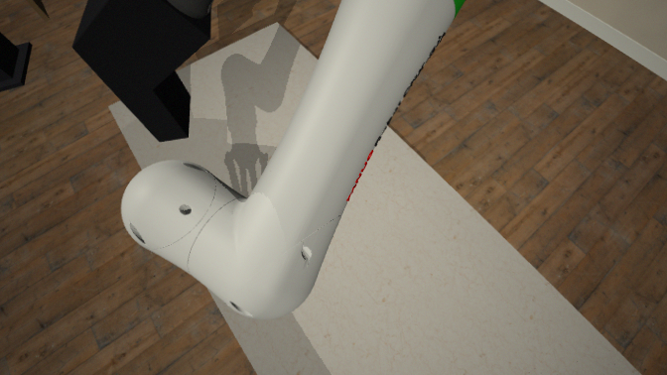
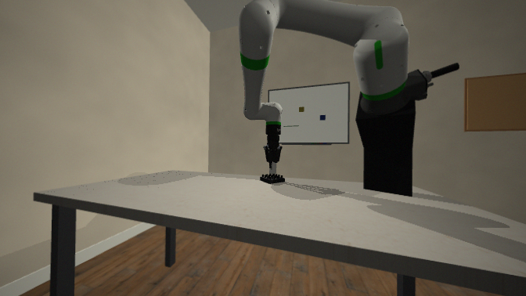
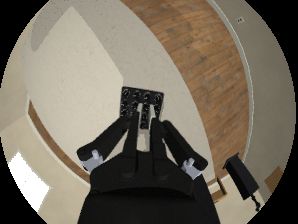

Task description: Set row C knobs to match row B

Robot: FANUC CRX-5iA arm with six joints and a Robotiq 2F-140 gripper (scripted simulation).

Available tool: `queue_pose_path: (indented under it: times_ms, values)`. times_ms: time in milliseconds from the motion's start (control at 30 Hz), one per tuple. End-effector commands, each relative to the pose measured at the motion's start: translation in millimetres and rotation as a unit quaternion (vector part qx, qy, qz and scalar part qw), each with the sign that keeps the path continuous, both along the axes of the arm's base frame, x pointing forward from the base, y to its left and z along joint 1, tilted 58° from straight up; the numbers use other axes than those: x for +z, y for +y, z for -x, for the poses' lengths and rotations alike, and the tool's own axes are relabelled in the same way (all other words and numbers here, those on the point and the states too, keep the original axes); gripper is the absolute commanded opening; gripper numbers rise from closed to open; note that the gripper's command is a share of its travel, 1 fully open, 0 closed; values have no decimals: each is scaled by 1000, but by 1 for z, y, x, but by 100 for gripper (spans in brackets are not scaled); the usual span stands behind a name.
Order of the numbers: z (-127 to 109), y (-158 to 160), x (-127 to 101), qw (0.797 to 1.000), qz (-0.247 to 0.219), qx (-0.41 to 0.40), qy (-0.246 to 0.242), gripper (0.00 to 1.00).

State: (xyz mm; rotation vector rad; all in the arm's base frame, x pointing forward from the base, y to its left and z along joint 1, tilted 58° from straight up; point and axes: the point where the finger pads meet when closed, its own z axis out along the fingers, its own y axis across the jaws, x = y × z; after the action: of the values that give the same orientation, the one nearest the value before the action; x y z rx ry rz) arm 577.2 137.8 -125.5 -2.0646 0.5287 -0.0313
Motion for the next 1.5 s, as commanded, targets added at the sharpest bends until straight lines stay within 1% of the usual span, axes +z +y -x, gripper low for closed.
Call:
queue_pose_path:
  times_ms: [0, 800, 1467]
  values:
    - [0, 0, 0, 1000, 0, 0, 0, 12]
    - [0, 0, 0, 1000, 0, 0, 0, 12]
    - [-3, 10, -7, 1000, 0, 0, 0, 12]
